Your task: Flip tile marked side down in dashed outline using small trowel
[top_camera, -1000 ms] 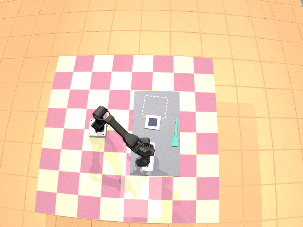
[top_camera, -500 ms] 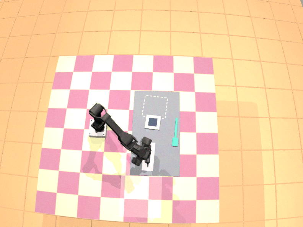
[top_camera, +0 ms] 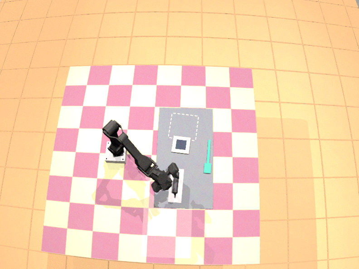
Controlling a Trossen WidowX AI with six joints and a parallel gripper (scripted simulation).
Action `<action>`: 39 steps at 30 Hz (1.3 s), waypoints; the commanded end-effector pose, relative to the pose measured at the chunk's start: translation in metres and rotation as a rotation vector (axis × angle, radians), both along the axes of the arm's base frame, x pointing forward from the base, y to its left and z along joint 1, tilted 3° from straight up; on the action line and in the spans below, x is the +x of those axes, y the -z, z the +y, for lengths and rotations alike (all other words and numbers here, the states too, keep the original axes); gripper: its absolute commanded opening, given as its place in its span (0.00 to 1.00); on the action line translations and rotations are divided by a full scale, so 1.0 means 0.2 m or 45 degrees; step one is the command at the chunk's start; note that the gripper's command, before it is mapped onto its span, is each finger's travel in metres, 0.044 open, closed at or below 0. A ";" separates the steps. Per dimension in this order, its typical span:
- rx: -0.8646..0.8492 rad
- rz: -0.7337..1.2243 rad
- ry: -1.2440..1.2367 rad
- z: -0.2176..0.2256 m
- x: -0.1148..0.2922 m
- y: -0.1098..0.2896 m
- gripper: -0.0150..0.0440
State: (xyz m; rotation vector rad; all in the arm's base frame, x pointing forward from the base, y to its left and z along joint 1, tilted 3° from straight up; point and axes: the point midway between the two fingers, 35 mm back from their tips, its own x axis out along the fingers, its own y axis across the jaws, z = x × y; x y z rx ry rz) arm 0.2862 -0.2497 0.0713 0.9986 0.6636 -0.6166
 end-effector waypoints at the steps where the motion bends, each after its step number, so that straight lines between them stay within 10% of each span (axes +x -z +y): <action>1: 0.109 -0.079 0.127 0.02 -0.01 0.00 0.76; 17: 0.547 -0.331 0.551 0.11 -0.08 0.03 0.76; 39: 0.552 -0.331 0.554 0.09 0.01 0.10 0.76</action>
